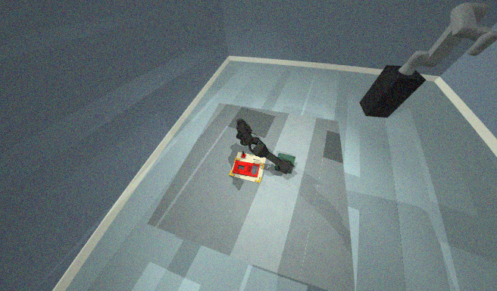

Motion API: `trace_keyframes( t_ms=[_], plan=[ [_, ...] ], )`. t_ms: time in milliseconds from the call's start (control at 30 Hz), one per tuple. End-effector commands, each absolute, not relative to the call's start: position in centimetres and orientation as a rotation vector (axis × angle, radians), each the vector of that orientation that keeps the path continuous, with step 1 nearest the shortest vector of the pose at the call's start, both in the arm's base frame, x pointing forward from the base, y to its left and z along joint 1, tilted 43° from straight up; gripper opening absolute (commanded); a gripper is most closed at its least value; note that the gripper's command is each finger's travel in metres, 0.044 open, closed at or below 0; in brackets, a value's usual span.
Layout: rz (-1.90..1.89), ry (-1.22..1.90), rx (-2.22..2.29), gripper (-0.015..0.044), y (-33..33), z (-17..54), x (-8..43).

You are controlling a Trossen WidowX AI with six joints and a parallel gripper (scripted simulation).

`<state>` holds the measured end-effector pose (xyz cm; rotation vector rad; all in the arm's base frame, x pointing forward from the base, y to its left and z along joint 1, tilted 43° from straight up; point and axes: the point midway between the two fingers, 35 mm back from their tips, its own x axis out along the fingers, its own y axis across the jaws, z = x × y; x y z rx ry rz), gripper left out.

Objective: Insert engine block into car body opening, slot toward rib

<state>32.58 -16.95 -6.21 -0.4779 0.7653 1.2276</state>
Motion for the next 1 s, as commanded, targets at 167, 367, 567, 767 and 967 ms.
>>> trace_keyframes(
  t_ms=[167, 367, 567, 767, 967],
  plan=[
    [1.227, 0.769, -0.489, 0.0000, -19.1, -3.9, 32.3],
    [1.229, 0.767, -0.490, 0.0000, -20.3, -2.5, 31.9],
    [1.232, 0.766, -0.490, 0.0000, -21.5, -0.9, 31.4],
    [1.234, 0.764, -0.490, 0.0000, -22.4, 0.5, 30.9],
    [1.234, 0.763, -0.491, 0.0000, -22.0, -1.4, 31.1]
  ],
)
